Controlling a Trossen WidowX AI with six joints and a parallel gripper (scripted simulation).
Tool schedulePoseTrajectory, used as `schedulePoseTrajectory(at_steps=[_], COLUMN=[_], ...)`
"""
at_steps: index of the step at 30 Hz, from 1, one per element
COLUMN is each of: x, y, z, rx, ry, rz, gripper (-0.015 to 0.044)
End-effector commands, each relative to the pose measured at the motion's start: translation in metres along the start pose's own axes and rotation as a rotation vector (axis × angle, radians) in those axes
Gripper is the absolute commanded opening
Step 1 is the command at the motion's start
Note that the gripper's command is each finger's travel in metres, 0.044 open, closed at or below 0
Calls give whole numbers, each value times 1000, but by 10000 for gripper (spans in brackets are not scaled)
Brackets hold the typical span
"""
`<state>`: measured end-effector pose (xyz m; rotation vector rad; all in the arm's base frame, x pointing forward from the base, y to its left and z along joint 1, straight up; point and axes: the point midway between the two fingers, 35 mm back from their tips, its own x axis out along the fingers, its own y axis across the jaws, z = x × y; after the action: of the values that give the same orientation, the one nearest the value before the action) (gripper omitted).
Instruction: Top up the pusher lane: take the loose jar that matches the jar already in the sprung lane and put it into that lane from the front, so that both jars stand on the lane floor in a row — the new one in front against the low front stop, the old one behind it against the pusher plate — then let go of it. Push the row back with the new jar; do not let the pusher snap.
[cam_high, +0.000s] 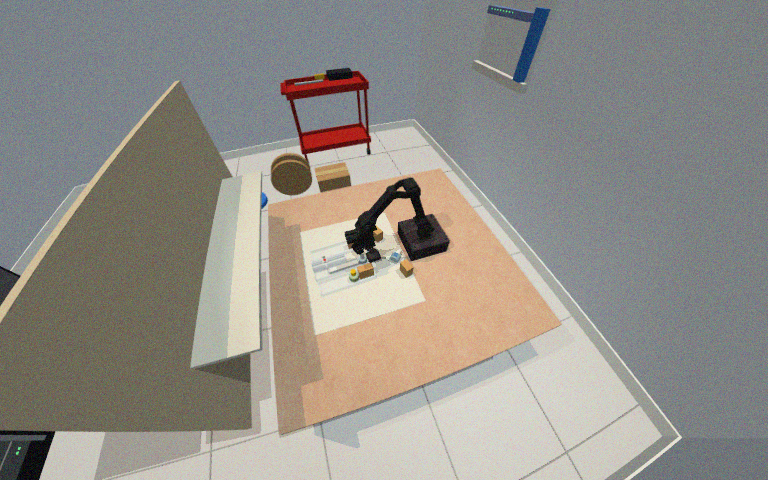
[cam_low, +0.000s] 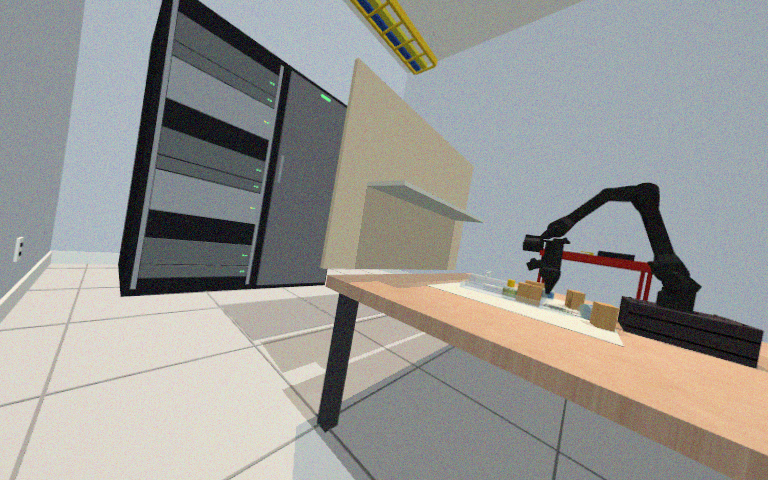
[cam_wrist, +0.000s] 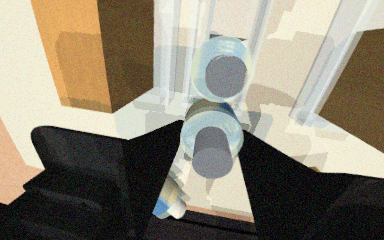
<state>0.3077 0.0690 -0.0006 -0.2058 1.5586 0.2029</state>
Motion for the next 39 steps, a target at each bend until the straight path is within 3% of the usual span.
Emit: schedulePoseTrajectory(at_steps=[1, 39], x=[-4, -7], y=[0, 0], z=[11, 26], rx=[4, 4], ry=[-31, -32], rz=[1, 1], gripper=[0, 0])
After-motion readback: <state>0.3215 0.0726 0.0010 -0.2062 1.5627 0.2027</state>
